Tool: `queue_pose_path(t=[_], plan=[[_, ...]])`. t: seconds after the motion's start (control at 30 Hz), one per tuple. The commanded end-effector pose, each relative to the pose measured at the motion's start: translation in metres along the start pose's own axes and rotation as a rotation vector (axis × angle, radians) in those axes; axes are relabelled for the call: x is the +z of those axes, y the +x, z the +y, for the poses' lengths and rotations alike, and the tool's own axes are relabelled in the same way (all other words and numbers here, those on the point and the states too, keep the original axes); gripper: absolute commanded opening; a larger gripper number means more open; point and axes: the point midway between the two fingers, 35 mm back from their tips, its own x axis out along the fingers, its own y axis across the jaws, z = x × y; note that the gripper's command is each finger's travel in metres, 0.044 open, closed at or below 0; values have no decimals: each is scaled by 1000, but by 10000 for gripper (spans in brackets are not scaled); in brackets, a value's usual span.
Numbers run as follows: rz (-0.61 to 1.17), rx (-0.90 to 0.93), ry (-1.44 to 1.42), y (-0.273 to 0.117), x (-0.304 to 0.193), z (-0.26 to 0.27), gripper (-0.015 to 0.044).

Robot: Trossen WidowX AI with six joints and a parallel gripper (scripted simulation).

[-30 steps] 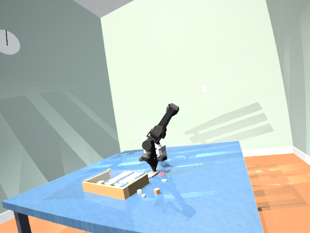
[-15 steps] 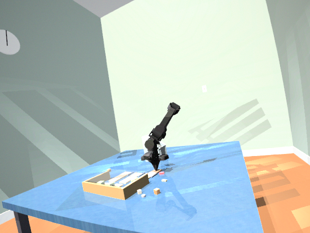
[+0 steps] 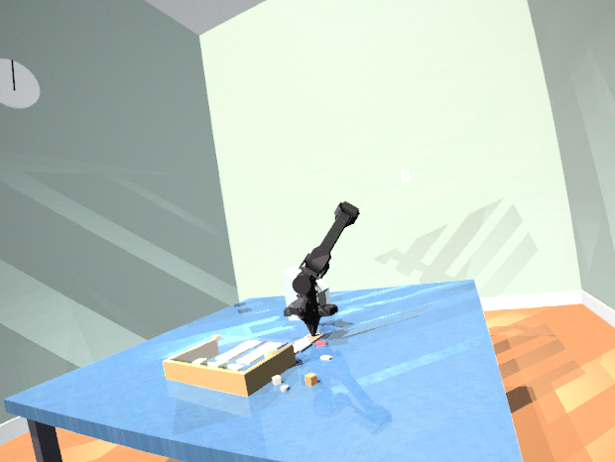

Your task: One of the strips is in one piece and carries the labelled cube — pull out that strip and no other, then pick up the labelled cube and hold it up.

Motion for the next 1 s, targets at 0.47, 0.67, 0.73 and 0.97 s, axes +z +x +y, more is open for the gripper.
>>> queue_pose_path(t=[0.47, 0.67, 0.73, 0.97], plan=[[32, -9, 4, 6, -36, -2, 0], [32, -9, 5, 5, -44, -3, 0], [32, -9, 5, 5, -47, -3, 0], [33, -9, 5, 5, -56, -3, 0]])
